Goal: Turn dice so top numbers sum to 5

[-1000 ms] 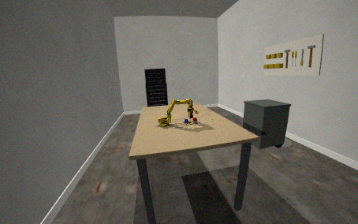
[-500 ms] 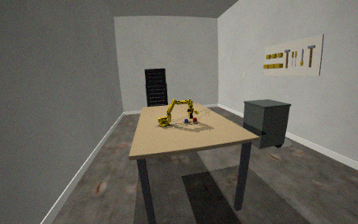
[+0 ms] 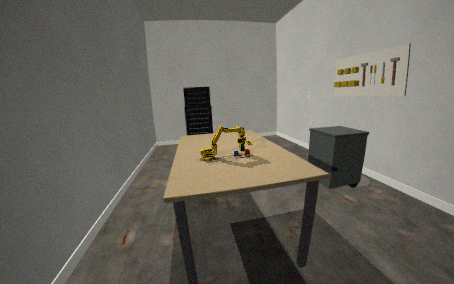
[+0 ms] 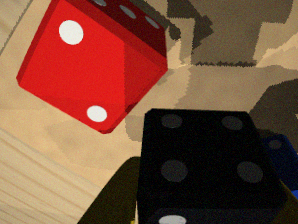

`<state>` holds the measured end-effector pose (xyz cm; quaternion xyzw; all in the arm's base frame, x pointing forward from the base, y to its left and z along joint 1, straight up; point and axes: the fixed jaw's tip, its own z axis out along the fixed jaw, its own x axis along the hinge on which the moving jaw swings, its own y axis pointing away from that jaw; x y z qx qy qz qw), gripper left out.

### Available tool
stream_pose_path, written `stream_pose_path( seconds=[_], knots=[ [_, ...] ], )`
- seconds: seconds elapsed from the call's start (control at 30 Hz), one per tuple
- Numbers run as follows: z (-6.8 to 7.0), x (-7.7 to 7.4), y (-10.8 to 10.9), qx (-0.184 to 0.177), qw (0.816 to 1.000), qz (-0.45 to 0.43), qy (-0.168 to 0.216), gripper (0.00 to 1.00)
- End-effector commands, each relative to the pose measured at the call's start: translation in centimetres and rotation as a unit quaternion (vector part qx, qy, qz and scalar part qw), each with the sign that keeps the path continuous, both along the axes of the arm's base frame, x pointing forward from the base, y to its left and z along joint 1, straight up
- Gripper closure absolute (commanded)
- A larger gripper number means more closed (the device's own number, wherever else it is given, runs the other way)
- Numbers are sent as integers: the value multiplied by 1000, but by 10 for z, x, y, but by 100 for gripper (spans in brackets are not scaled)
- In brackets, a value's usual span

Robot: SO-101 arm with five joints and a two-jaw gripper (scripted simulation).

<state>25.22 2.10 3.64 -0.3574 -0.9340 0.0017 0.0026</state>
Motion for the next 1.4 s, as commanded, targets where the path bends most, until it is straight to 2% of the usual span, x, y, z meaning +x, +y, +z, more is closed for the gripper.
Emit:
stream_pose_path(
  seconds=[0.0, 1.37],
  knots=[
    [6, 4, -2, 2, 1000, -1, -20, 100],
    [-10, 5, -2, 2, 1000, -1, -20, 100]
  ],
)
